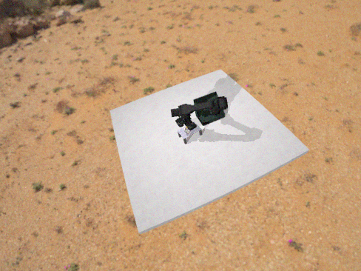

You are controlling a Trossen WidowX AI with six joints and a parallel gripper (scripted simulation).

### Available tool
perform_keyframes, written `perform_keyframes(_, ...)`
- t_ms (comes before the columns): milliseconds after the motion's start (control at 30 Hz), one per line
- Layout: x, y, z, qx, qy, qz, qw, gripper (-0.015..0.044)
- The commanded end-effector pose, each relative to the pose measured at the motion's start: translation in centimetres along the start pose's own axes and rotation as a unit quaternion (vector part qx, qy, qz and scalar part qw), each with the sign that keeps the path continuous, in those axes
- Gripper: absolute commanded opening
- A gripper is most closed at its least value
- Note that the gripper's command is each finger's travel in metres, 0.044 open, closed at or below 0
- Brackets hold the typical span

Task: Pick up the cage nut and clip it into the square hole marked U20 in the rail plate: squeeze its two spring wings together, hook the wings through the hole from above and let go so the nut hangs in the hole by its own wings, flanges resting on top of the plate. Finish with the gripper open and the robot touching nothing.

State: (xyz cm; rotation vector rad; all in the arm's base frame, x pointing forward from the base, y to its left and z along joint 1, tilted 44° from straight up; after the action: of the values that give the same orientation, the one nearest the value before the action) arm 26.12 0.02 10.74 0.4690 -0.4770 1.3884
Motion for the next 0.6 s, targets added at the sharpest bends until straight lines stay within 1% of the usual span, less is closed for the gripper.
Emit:
perform_keyframes(0,0.05,-0.04,-0.05,-0.001,-0.002,-0.002,1.000,0.0023)
perform_keyframes(567,-0.20,-0.10,-0.10,0.003,-0.016,-0.002,1.000,0.0023)
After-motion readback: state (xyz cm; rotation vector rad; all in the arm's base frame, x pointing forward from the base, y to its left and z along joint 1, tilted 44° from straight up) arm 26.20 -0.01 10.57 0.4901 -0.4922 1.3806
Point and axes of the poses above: the point midway between the two fingers, 35 mm back from their tips, its own z axis back along the fingers, its own x axis across the jaws, y = z × x, the point moved 3 cm from there along z, back along the fingers, and after that the axes turned 15 degrees about -z, right-handed, at the moved point
